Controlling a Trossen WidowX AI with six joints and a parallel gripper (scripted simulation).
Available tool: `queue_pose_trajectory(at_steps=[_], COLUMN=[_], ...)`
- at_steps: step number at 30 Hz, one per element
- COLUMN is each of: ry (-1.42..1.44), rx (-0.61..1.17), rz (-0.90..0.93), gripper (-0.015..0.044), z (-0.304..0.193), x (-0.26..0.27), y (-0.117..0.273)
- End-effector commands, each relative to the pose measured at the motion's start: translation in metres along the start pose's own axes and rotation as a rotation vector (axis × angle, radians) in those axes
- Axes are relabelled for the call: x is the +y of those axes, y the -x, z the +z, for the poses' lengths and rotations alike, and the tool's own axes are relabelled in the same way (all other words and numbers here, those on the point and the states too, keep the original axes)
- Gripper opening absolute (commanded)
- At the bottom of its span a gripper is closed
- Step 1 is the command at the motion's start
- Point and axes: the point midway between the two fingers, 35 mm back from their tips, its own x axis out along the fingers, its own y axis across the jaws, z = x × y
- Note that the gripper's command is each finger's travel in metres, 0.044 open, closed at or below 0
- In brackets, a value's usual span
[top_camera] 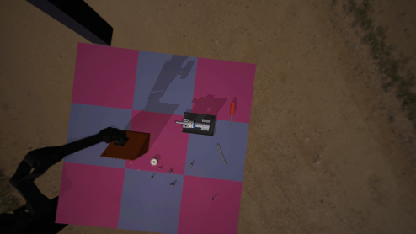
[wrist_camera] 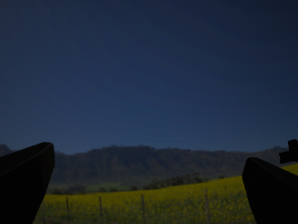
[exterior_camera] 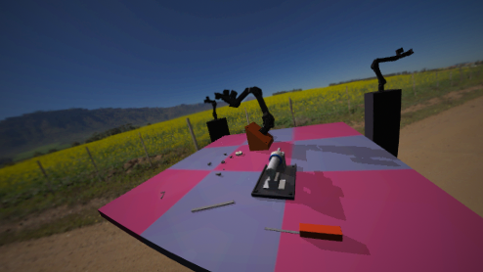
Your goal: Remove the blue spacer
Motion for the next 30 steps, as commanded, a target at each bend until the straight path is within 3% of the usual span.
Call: queue_pose_trajectory(at_steps=[1,8,15,22,30], ry=[0.005,0.209,0.445,0.681,0.946], rx=[0.000,0.000,-0.040,-0.127,-0.290], rz=[0.005,0.182,0.386,0.590,0.816], gripper=[0.0426,0.0440,0.0440,0.0440,0.0440], z=[0.001,0.034,0.065,0.090,0.110], x=[0.003,0.114,0.236,0.344,0.440], y=[0.000,0.008,0.047,0.115,0.223])
